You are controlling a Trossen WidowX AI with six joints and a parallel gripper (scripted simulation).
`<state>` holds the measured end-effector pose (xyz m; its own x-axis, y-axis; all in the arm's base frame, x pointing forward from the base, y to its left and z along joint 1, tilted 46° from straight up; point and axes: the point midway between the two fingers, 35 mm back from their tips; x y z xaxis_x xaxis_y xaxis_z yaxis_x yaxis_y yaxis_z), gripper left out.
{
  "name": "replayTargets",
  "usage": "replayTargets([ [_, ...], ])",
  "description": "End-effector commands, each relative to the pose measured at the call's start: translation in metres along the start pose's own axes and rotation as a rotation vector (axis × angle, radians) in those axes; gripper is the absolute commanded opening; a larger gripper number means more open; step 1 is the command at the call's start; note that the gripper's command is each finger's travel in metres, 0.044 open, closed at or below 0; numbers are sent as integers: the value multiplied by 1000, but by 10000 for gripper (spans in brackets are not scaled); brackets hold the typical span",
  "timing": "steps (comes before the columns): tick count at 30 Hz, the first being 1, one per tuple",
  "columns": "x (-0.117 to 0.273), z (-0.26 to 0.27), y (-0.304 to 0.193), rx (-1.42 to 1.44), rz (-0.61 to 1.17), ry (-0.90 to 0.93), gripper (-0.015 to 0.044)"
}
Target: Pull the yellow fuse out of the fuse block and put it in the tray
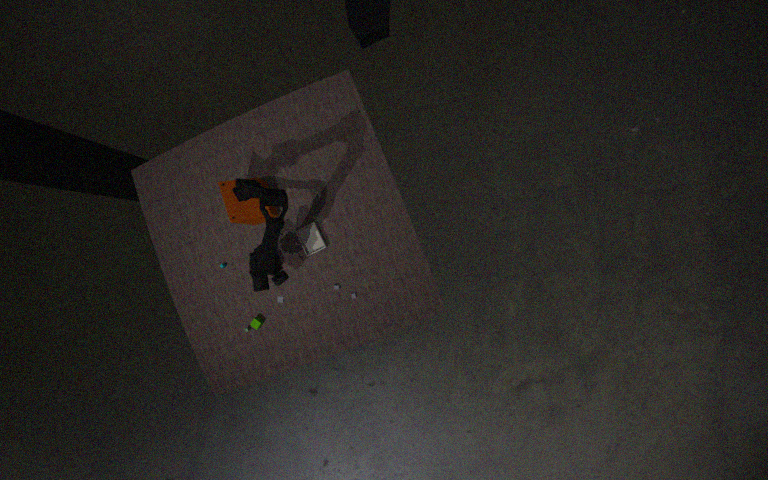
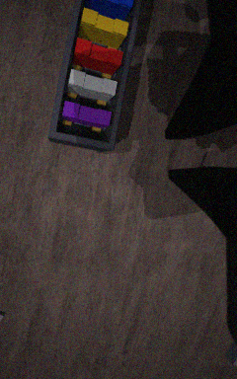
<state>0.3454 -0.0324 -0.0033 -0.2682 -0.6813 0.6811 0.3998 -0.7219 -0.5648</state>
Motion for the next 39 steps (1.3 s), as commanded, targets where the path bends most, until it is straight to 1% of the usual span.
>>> replayTargets([
  [1,0,-68,4,-220,17,-86,73],
  [3,1,-79,3,-260,21,-97,73],
  [9,1,-84,0,-260,21,-98,73],
  [39,-24,-86,-1,-260,22,-97,73],
])
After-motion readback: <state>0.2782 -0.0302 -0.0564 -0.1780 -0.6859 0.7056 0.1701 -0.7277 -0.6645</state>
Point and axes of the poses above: the point midway between the two fingers, 35 mm back from their tips, its own x axis back along the fingers, its own z axis across the jaws, y = z × x, and after that the axes turned 15 degrees about x, right-handed
